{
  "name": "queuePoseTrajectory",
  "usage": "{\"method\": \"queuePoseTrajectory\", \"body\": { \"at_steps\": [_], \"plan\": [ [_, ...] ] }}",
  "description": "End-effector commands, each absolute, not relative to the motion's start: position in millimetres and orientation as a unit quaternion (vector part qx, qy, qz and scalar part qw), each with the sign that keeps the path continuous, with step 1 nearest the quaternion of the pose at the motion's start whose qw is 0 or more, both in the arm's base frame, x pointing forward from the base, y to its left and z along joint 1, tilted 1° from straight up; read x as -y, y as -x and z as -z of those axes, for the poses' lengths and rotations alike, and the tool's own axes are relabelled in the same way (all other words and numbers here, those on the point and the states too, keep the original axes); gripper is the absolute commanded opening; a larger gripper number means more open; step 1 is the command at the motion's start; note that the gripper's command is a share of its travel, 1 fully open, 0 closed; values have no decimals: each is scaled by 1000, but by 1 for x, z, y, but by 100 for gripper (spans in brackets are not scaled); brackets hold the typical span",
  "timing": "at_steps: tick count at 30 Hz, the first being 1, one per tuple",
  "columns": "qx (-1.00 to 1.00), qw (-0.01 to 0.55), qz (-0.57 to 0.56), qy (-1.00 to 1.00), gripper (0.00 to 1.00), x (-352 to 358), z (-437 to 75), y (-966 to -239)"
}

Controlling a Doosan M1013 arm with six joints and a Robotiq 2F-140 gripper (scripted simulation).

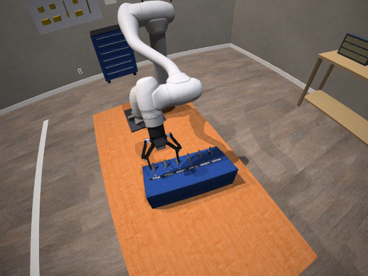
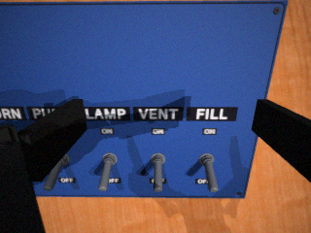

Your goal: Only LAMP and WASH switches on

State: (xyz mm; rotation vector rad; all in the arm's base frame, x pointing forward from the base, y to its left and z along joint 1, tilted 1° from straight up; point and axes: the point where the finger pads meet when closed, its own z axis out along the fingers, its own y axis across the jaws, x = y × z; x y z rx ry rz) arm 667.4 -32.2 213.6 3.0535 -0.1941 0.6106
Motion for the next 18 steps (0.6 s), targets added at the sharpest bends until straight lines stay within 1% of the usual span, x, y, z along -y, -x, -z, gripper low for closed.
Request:
{"method": "queuePoseTrajectory", "body": {
  "at_steps": [1,11,18],
  "plan": [
    [62,11,-196,-979,100,34,-214,-668],
    [62,11,-196,-979,100,50,-214,-665],
    [62,11,-196,-979,100,75,-214,-662]
  ]
}}
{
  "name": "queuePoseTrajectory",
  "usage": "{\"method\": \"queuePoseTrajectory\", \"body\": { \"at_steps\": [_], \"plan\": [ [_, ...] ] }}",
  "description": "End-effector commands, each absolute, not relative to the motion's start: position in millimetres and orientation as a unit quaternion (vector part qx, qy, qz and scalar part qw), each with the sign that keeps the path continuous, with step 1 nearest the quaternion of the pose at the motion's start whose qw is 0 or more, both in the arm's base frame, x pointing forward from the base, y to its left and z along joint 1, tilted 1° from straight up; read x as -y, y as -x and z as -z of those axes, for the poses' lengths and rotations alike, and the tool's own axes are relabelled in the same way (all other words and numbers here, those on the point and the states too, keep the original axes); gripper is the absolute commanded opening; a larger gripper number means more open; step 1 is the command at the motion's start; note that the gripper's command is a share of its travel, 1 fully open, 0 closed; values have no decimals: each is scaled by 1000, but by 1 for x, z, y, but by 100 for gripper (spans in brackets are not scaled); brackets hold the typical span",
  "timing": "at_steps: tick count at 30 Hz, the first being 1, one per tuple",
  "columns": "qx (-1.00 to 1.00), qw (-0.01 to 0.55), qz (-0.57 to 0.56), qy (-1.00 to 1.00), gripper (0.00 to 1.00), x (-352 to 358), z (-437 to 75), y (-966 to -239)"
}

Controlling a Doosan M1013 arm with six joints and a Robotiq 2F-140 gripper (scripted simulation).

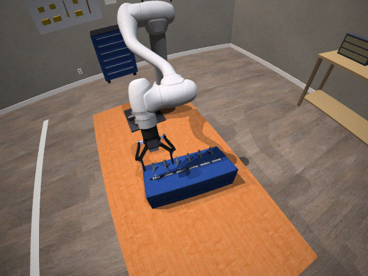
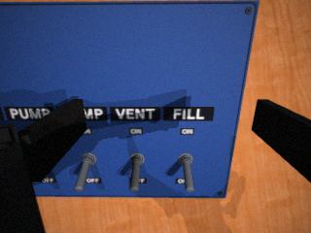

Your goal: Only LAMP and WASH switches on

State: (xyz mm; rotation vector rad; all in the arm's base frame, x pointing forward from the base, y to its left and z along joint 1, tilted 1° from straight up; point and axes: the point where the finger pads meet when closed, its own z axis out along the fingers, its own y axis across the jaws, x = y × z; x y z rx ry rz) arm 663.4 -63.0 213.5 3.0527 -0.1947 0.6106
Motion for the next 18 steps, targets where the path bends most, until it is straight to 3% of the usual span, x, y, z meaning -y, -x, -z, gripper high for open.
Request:
{"method": "queuePoseTrajectory", "body": {
  "at_steps": [1,18],
  "plan": [
    [62,11,-196,-979,100,79,-214,-662],
    [62,11,-196,-979,100,103,-214,-659]
  ]
}}
